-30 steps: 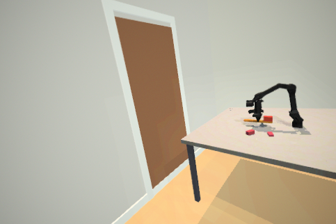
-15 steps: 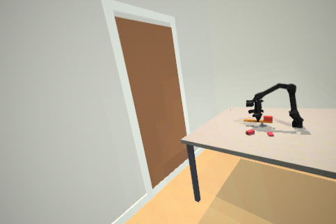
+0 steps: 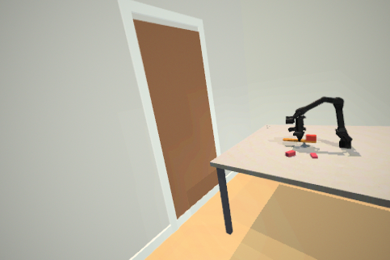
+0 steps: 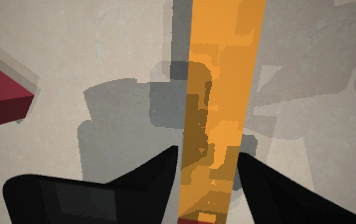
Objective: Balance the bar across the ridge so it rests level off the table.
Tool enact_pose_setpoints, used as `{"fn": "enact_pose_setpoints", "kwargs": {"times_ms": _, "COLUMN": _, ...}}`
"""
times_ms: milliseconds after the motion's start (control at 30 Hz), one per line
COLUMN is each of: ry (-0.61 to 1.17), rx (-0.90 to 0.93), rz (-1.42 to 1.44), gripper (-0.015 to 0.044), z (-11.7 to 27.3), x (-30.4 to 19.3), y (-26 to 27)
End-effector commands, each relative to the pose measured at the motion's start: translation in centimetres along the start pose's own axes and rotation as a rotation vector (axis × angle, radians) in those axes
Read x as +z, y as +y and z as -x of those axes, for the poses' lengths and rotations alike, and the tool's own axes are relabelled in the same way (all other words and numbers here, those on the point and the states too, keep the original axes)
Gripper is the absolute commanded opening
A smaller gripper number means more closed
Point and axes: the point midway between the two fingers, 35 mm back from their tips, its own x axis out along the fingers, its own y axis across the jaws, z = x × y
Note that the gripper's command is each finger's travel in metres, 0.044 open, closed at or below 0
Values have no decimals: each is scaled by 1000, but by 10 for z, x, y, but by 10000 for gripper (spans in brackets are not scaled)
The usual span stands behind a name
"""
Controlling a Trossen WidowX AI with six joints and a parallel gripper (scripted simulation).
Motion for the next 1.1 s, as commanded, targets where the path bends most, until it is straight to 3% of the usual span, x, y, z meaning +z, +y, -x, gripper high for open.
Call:
{"fn": "enact_pose_setpoints", "kwargs": {"times_ms": 0, "ry": 0, "rx": 0, "rz": 0, "gripper": 264, "z": 0, "x": 0, "y": 0}}
{"fn": "enact_pose_setpoints", "kwargs": {"times_ms": 233, "ry": 0, "rx": 0, "rz": 0, "gripper": 440, "z": 0, "x": 0, "y": 0}}
{"fn": "enact_pose_setpoints", "kwargs": {"times_ms": 367, "ry": 0, "rx": 0, "rz": 0, "gripper": 440, "z": 8, "x": 1, "y": 0}}
{"fn": "enact_pose_setpoints", "kwargs": {"times_ms": 633, "ry": 0, "rx": 0, "rz": 0, "gripper": 440, "z": 98, "x": 1, "y": 0}}
{"fn": "enact_pose_setpoints", "kwargs": {"times_ms": 1067, "ry": 0, "rx": 0, "rz": 0, "gripper": 440, "z": 100, "x": 0, "y": 0}}
